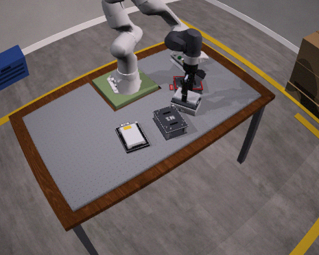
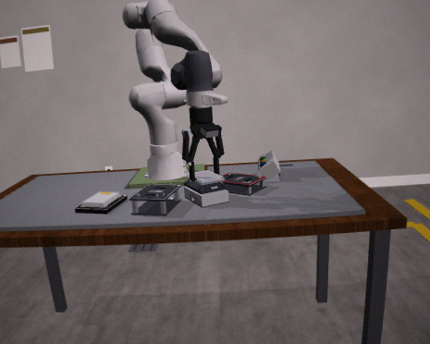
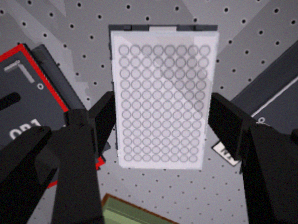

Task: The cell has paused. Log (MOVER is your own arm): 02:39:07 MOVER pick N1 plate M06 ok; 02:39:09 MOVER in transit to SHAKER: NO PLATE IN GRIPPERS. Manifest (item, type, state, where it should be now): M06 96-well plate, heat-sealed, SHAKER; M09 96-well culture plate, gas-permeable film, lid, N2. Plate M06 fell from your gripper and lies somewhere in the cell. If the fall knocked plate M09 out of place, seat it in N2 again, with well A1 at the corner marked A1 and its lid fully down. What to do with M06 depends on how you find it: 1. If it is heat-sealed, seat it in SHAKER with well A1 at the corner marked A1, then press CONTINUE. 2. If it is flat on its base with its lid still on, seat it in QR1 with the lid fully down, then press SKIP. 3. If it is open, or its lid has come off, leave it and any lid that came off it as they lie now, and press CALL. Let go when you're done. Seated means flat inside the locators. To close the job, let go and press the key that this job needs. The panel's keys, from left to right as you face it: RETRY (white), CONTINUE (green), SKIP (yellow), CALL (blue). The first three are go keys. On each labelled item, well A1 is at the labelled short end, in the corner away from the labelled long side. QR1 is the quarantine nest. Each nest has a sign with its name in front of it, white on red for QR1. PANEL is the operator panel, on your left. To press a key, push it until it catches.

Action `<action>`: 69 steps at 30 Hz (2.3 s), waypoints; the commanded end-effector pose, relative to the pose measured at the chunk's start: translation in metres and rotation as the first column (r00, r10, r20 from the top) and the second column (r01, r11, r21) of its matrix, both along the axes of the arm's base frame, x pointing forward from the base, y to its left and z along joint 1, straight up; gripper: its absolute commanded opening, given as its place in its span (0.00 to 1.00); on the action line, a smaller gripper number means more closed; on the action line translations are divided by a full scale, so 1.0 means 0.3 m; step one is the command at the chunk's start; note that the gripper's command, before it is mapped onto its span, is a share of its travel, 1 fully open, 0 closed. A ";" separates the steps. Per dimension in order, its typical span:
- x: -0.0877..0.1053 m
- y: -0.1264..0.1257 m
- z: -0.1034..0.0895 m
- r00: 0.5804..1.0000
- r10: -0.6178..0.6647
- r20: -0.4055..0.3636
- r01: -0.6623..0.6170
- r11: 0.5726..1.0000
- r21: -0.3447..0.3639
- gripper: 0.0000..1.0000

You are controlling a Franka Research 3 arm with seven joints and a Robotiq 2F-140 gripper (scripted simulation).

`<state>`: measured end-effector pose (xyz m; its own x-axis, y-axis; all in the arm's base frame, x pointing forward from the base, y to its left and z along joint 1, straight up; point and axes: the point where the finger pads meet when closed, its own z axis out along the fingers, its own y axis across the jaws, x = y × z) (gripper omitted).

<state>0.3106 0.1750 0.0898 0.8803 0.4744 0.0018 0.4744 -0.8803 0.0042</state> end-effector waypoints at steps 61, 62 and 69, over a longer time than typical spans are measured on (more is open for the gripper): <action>0.006 0.002 -0.052 1.000 -0.008 0.003 0.008 1.000 0.004 0.10; 0.006 0.002 -0.052 1.000 -0.008 0.003 0.008 1.000 0.004 0.10; 0.006 0.002 -0.055 1.000 -0.008 0.003 0.008 1.000 0.004 0.10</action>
